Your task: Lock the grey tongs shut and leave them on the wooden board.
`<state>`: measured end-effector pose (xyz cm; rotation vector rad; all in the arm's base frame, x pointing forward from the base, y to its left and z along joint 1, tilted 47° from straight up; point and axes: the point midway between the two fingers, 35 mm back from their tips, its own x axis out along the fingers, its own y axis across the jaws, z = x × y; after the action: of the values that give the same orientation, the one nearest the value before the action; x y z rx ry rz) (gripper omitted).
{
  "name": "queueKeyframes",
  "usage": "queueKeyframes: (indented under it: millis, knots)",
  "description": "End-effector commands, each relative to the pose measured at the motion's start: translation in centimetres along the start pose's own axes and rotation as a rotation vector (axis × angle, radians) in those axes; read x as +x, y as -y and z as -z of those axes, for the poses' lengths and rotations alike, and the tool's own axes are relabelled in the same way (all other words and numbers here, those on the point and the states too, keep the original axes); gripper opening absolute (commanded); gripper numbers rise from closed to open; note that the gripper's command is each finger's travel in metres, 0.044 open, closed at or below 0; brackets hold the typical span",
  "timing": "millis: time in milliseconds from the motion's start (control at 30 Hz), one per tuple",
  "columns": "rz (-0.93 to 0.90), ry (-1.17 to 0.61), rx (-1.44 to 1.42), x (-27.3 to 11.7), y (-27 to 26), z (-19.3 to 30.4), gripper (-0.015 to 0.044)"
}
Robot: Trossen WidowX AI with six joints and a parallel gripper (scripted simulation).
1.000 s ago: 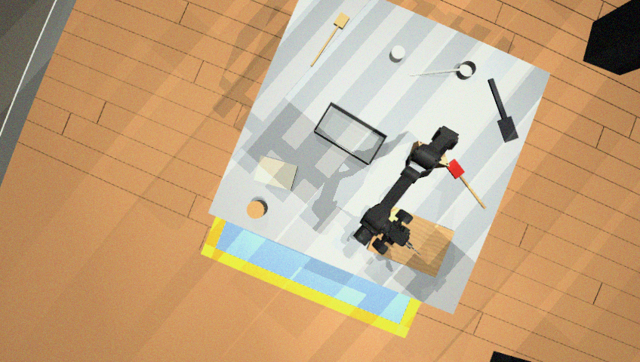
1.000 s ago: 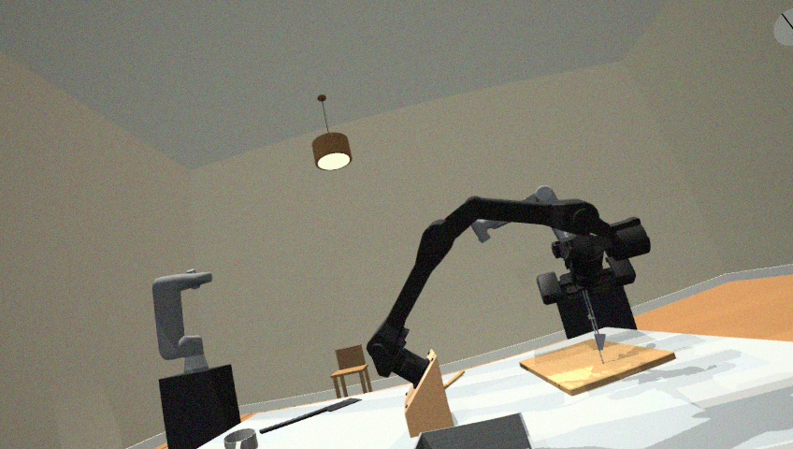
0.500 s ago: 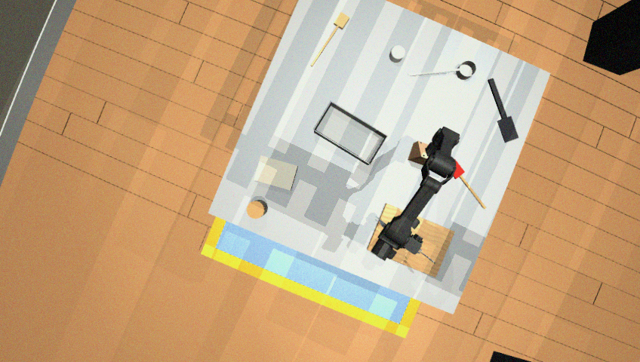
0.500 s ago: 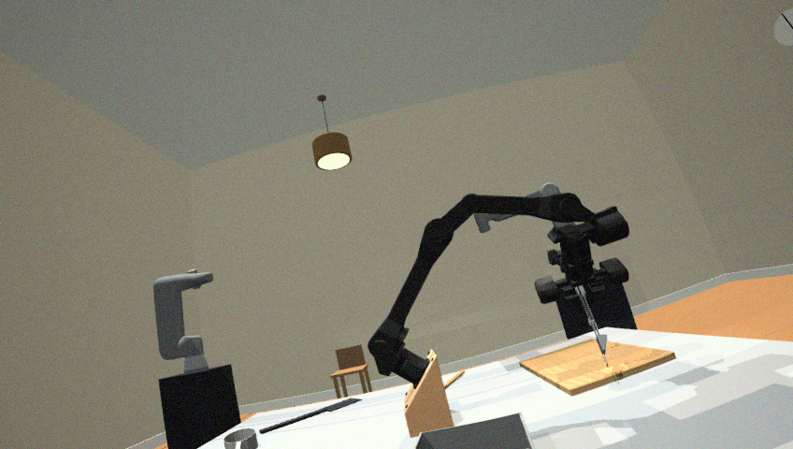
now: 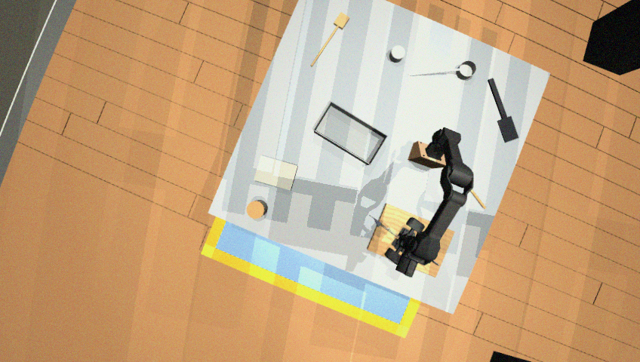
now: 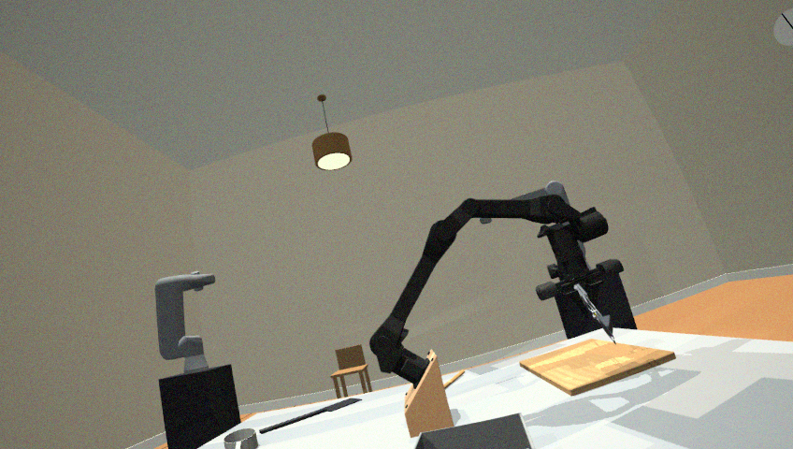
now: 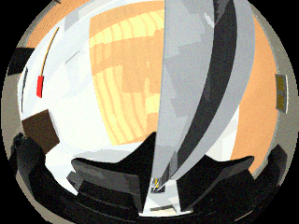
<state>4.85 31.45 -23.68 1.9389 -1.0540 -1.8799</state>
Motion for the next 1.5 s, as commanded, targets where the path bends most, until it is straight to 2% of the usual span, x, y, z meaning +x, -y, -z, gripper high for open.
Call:
queueKeyframes:
  millis: [0, 400, 1467]
  knots:
    - [0.023, -0.075, 0.002, -0.2, 0.3, 0.1, -0.0150]
    - [0.025, -0.074, 0.002, 0.1, 0.3, 0.1, -0.0150]
    - [0.061, -0.065, 0.001, 5.3, 0.1, 0.6, -0.0150]
